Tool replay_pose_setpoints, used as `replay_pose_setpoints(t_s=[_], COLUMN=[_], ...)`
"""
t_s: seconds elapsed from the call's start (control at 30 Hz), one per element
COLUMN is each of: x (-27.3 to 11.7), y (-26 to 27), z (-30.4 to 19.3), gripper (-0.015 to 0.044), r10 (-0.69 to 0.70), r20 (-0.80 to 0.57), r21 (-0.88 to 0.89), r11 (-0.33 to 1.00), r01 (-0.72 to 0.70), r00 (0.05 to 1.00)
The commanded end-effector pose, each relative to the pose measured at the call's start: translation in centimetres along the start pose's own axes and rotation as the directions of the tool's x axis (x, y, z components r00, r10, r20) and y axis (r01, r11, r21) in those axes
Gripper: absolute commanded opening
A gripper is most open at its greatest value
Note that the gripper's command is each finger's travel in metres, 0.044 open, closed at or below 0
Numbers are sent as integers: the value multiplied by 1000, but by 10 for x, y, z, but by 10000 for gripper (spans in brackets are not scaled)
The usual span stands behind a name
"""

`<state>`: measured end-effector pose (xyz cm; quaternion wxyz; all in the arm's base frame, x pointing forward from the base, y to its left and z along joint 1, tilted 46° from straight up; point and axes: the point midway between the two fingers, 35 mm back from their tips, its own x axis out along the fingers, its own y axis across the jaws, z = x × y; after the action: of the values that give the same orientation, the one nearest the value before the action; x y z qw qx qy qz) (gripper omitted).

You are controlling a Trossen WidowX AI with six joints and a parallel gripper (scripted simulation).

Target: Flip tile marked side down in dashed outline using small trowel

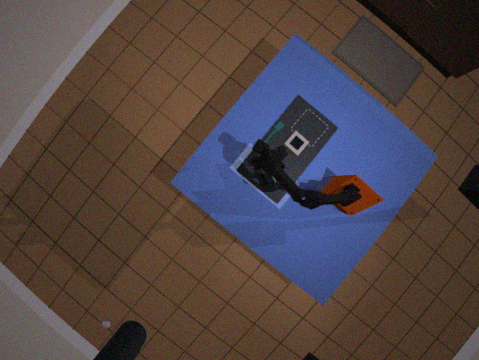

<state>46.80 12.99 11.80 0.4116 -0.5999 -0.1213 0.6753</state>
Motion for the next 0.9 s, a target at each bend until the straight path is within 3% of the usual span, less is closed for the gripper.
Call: replay_pose_setpoints(t_s=[0.0,0.87], x=[9,32], y=[-1,0], z=[3,2], gripper=[100,100], r10=[-6,-3], r20=[44,37], r21=[0,4], r11=[1000,1000], r01=[6,3], r00=[999,999])
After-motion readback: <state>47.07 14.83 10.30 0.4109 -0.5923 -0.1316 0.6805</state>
